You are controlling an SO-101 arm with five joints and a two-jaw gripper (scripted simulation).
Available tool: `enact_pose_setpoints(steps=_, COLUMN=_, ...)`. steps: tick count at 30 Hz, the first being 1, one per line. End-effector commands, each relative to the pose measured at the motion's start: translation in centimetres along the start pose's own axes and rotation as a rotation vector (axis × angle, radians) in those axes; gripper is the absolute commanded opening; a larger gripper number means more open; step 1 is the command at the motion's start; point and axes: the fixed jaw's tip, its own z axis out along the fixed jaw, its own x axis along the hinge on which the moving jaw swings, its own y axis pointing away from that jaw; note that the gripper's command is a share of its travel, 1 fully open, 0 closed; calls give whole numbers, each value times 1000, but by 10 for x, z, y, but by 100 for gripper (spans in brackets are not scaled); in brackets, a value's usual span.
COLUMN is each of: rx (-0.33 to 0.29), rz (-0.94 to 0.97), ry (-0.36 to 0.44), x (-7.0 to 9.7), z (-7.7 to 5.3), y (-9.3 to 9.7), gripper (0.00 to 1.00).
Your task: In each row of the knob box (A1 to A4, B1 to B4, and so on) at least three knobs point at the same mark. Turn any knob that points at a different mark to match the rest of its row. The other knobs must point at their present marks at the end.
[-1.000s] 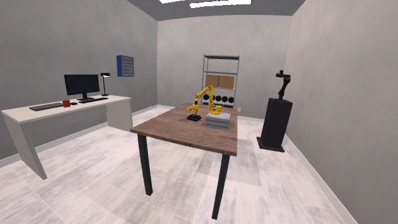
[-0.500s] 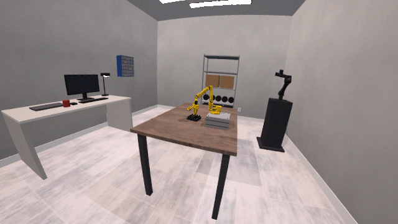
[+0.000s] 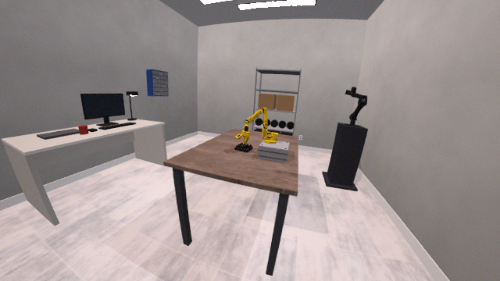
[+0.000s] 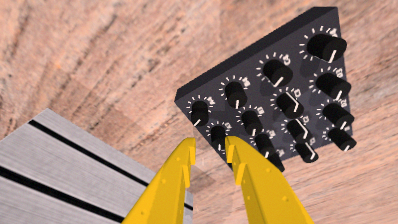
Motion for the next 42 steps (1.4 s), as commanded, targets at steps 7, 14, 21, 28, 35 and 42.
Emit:
enact_pose_setpoints(steps=7, rx=-11, rz=-174, ry=14, x=2, z=1, y=2, gripper=8)
enact_pose_setpoints(steps=14, rx=-13, rz=-381, ry=12, x=4, z=1, y=2, gripper=8)
enact_pose_setpoints(steps=21, rx=-14, rz=-637, ry=11, x=5, z=1, y=1, gripper=9)
enact_pose_setpoints(steps=28, rx=-15, rz=-844, ry=9, x=7, z=1, y=-1, gripper=9)
enact_pose_setpoints(steps=35, rx=-17, rz=-1154, ry=7, x=8, z=1, y=-3, gripper=9)
enact_pose_setpoints(steps=42, rx=-18, rz=-1382, ry=5, x=8, z=1, y=-5, gripper=9)
